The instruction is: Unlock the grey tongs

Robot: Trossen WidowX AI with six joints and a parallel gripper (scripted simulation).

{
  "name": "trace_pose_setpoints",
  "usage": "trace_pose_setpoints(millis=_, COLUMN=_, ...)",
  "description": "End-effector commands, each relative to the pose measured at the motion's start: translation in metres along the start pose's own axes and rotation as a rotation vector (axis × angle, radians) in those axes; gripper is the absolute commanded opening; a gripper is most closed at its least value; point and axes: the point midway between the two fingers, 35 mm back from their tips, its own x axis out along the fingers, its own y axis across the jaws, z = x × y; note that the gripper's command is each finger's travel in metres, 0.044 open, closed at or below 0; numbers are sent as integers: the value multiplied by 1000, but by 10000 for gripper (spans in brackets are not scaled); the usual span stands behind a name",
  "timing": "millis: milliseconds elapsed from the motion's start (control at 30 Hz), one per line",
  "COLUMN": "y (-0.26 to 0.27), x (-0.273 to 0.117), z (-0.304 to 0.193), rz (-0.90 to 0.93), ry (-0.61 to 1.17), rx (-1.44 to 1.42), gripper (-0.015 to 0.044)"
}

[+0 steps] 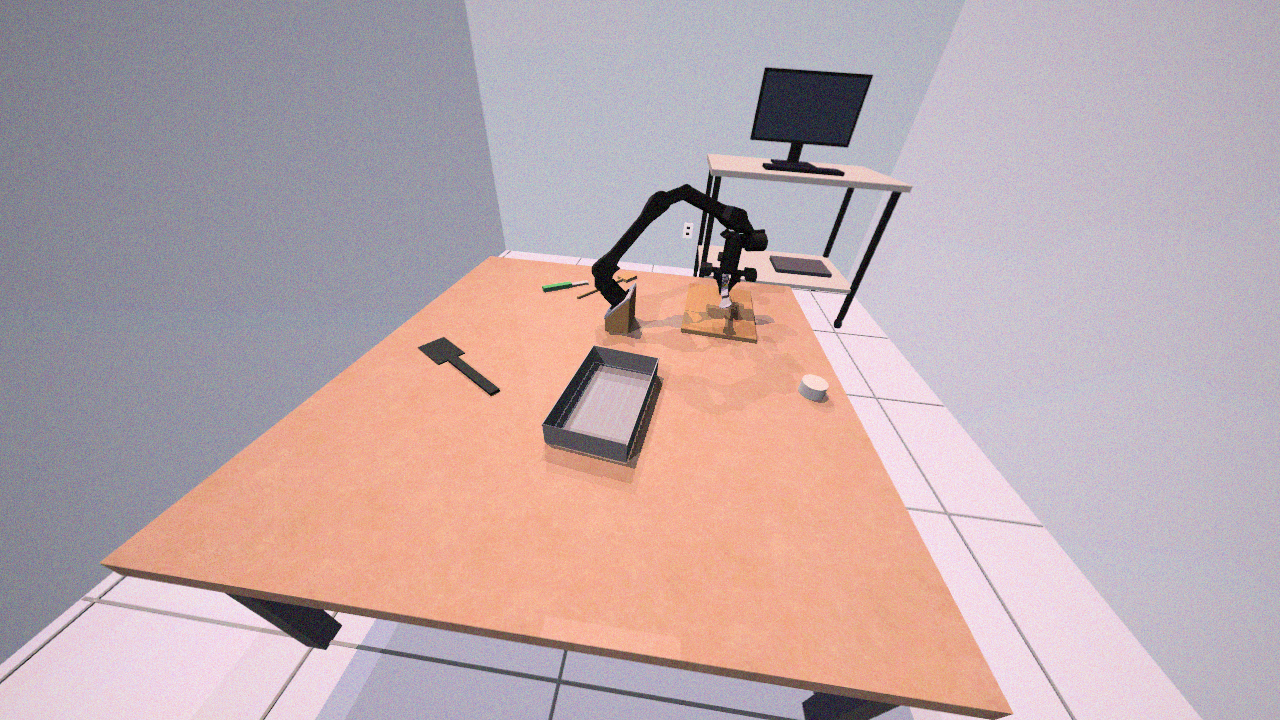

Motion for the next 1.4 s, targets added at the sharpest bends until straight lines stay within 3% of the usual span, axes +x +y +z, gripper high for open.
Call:
trace_pose_setpoints(millis=0, y=1, x=6, z=0, rz=3, ry=-2, rx=4, gripper=-150)
trace_pose_setpoints(millis=433, y=4, x=20, z=-2, rz=4, ry=-3, rx=4, gripper=-150)
trace_pose_setpoints(millis=1167, y=3, x=19, z=-2, rz=3, ry=1, rx=0, gripper=427)
trace_pose_setpoints(millis=1367, y=19, x=1, z=1, rz=4, ry=1, rx=1, gripper=440)
